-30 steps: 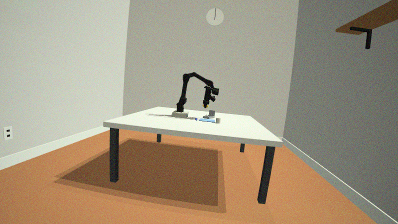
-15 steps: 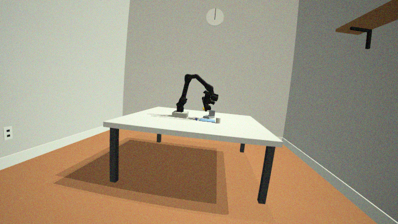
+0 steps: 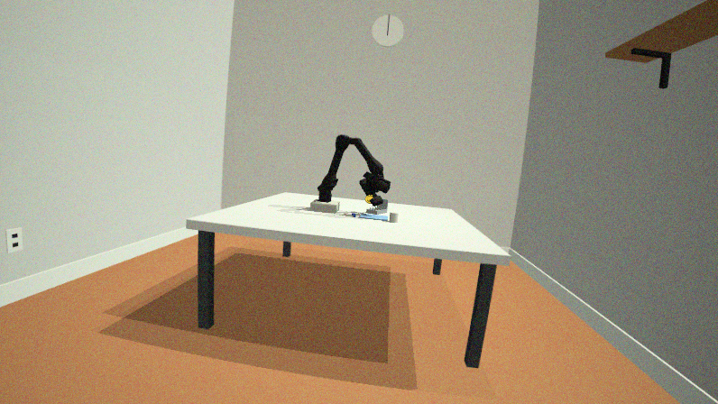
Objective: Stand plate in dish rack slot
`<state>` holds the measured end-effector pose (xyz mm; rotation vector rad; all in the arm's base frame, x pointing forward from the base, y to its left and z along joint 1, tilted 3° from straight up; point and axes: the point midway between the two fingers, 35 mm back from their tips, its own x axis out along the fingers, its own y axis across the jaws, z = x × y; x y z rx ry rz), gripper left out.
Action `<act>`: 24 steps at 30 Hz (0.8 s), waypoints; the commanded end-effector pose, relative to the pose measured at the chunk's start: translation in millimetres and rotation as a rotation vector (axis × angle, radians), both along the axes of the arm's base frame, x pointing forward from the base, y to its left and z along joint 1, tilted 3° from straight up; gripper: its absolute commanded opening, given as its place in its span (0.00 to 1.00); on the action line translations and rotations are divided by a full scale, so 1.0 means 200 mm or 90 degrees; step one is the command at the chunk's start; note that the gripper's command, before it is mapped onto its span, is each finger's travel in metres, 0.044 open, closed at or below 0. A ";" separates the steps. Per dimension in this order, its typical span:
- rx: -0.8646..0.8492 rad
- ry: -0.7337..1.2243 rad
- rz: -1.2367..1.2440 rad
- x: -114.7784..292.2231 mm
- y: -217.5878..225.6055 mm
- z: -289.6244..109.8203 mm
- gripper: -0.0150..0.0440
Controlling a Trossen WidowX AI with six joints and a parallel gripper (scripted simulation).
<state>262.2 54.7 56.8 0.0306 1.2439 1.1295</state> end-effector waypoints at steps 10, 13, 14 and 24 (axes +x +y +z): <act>0.145 -0.158 0.059 0.00 -0.01 -0.08 0.25; 0.172 -0.200 0.067 0.00 -0.01 -0.09 0.25; 0.181 -0.214 0.069 -0.01 -0.02 -0.09 0.25; 0.251 -0.367 0.076 -0.01 -0.04 -0.12 0.25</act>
